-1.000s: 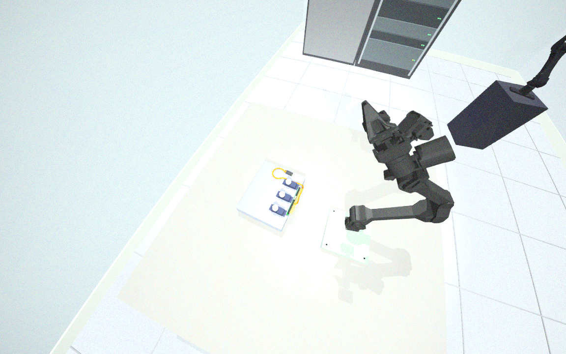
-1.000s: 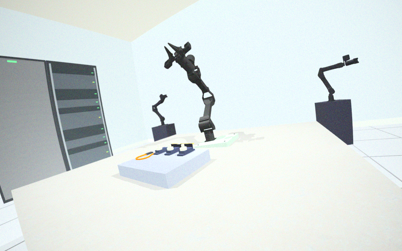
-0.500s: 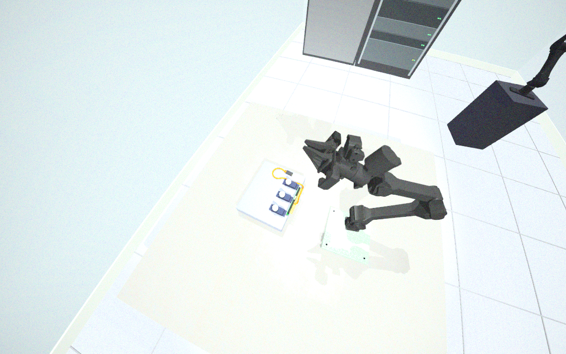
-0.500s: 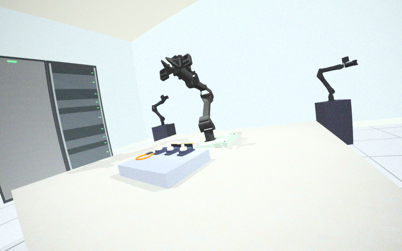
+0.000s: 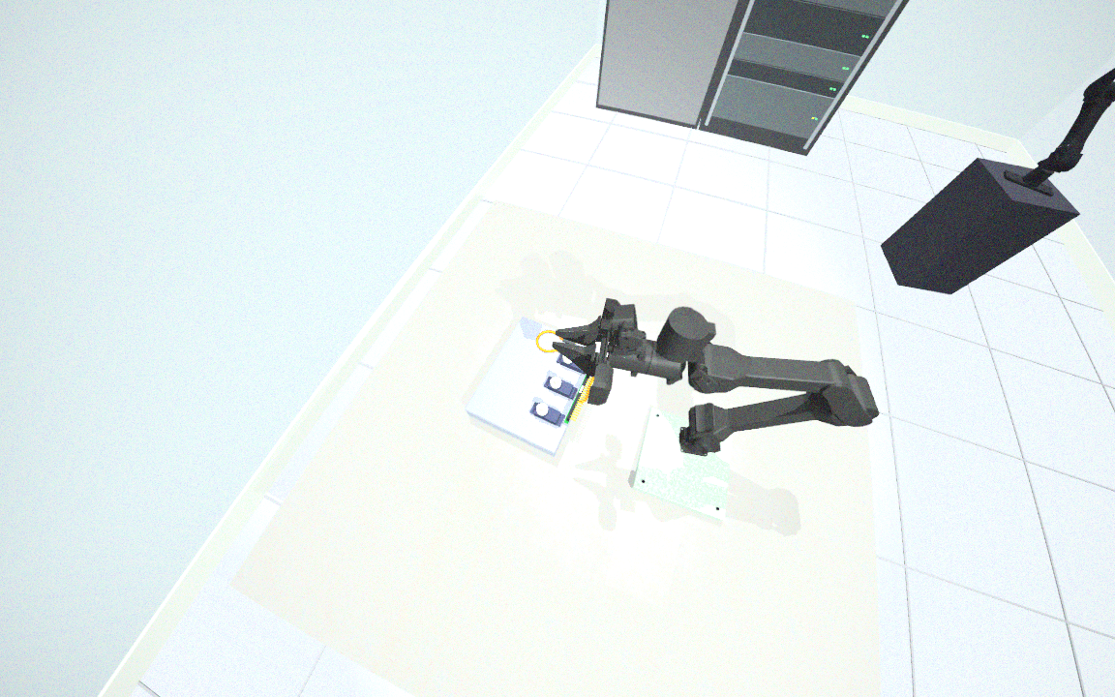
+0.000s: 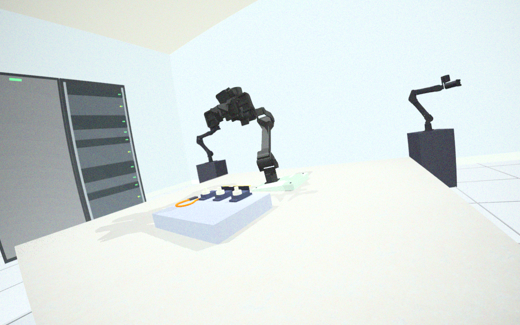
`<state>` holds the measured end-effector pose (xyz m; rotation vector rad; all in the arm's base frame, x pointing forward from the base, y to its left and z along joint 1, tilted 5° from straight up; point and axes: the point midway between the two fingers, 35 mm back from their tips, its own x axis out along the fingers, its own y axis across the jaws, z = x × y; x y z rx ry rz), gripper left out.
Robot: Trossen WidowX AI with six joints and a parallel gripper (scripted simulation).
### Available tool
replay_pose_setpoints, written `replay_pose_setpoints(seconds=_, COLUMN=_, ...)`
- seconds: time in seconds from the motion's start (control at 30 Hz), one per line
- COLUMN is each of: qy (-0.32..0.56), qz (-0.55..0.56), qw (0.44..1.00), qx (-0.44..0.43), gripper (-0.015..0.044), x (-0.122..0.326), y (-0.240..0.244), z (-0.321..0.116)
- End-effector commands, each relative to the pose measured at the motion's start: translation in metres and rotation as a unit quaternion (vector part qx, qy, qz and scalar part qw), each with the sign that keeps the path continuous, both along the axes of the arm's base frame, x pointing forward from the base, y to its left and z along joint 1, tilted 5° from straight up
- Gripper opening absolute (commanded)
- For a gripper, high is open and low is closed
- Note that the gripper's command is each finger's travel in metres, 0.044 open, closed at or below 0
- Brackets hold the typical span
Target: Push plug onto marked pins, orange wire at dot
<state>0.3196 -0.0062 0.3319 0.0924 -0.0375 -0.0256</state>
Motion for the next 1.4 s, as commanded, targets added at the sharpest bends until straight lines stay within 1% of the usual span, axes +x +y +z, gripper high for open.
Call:
replay_pose_setpoints(seconds=0.0, qy=0.029, qz=-0.005, qw=0.998, qx=0.051, gripper=0.0115, x=0.009, y=-0.005, z=-0.008)
replay_pose_setpoints(seconds=0.33, qy=0.091, qz=-0.044, qw=0.976, qx=0.192, gripper=0.0115, x=0.029, y=-0.023, z=-0.024)
replay_pose_setpoints(seconds=0.67, qy=0.14, qz=-0.1, qw=0.928, qx=0.33, gripper=0.0115, x=0.045, y=-0.042, z=-0.042)
replay_pose_setpoints(seconds=1.0, qy=0.173, qz=-0.169, qw=0.856, qx=0.457, gripper=0.0115, x=0.056, y=-0.062, z=-0.062)
replay_pose_setpoints(seconds=1.37, qy=0.187, qz=-0.257, qw=0.751, qx=0.579, gripper=0.0115, x=0.064, y=-0.084, z=-0.084)
